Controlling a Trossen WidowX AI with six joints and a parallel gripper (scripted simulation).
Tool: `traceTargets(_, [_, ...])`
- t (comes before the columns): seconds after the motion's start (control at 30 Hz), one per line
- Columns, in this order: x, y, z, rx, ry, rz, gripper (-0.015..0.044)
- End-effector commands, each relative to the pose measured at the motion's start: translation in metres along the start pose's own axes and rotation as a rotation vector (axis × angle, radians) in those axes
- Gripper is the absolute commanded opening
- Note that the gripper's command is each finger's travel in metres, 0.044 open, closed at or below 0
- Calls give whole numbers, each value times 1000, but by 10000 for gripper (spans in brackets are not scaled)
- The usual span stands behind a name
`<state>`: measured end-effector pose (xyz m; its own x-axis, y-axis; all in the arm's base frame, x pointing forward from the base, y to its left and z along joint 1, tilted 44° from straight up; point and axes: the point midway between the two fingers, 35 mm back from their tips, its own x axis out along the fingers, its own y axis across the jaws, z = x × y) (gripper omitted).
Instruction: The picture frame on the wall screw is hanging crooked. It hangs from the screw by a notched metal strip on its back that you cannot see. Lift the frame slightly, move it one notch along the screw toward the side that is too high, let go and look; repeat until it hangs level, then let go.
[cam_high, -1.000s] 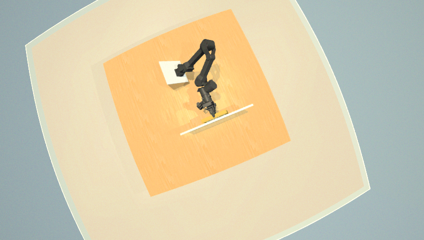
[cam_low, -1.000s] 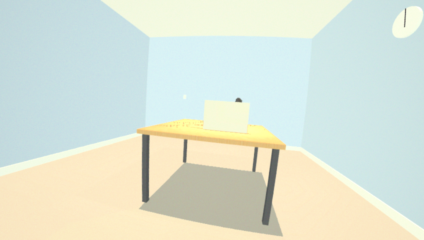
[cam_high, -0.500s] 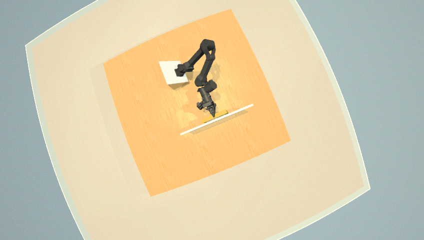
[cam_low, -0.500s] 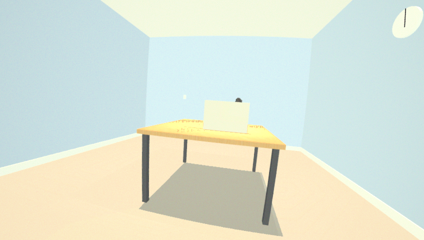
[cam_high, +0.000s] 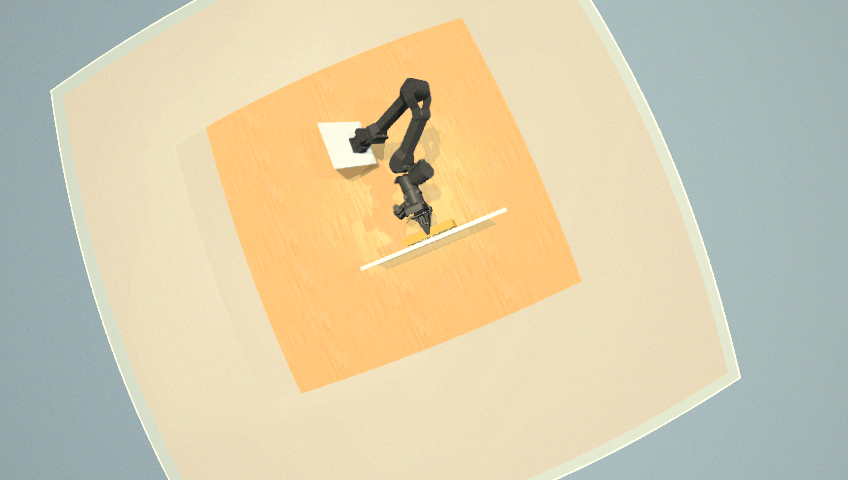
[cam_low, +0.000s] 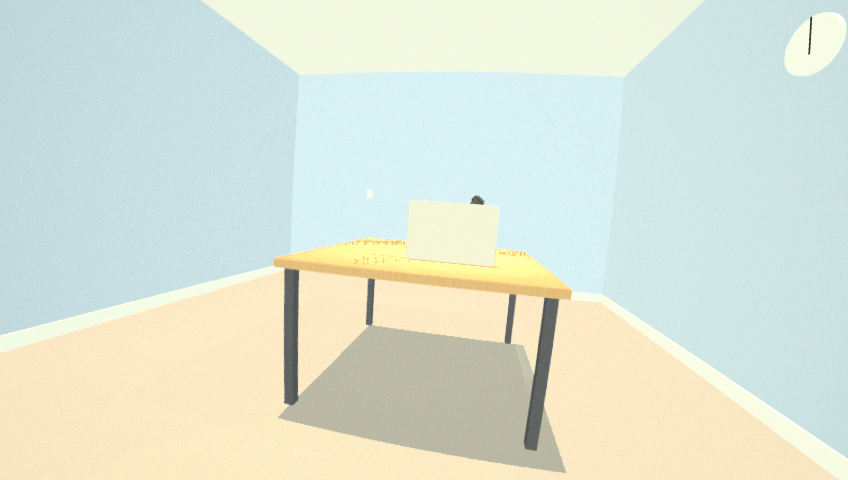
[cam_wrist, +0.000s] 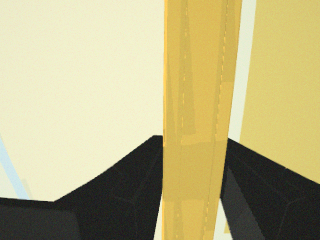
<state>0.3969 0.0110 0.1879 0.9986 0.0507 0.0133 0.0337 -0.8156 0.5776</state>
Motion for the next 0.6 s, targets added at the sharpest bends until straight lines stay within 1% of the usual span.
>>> traceTargets(0.0, [0, 2, 0, -4, -1, 3, 0])
traceTargets(0.57, [0, 7, 0, -4, -1, 3, 0])
